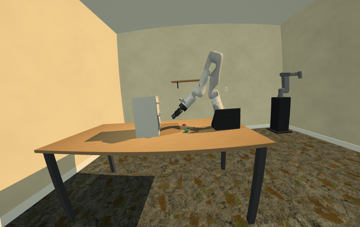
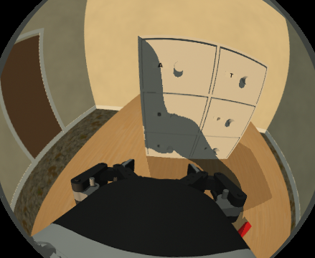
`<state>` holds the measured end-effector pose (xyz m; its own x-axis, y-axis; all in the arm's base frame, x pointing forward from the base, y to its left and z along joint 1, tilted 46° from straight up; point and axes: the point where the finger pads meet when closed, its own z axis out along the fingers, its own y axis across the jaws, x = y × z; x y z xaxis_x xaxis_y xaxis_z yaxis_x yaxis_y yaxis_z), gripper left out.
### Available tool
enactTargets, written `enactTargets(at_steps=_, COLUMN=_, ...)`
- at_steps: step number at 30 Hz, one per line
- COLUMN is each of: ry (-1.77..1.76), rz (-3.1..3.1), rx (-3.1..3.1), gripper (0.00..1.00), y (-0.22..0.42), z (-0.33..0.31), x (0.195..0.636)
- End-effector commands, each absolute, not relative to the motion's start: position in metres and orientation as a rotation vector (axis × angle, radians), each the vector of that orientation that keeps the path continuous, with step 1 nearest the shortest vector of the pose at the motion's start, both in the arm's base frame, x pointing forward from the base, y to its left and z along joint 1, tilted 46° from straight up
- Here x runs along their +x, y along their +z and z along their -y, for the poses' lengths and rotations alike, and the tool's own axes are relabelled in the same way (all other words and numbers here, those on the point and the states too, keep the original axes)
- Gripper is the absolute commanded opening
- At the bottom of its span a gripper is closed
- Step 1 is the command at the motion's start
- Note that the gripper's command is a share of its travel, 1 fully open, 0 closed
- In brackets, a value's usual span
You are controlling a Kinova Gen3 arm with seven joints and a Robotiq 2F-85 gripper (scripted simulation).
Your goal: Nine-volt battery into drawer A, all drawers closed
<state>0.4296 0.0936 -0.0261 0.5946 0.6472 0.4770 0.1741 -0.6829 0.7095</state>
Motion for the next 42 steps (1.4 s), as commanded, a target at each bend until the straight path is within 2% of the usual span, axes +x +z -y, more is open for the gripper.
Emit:
enactTargets(at_steps=1, ry=0.997, rz=-0.649, rx=2.203, gripper=1.00, y=-0.026, z=-0.093, x=0.430)
enactTargets(at_steps=18, ry=0.999, rz=-0.650, rx=2.202, gripper=1.00, y=-0.028, z=-0.092, x=0.430)
enactTargets(at_steps=42, ry=0.999, rz=-0.650, rx=2.202, gripper=1.00, y=-0.073, z=-0.046, x=0.434)
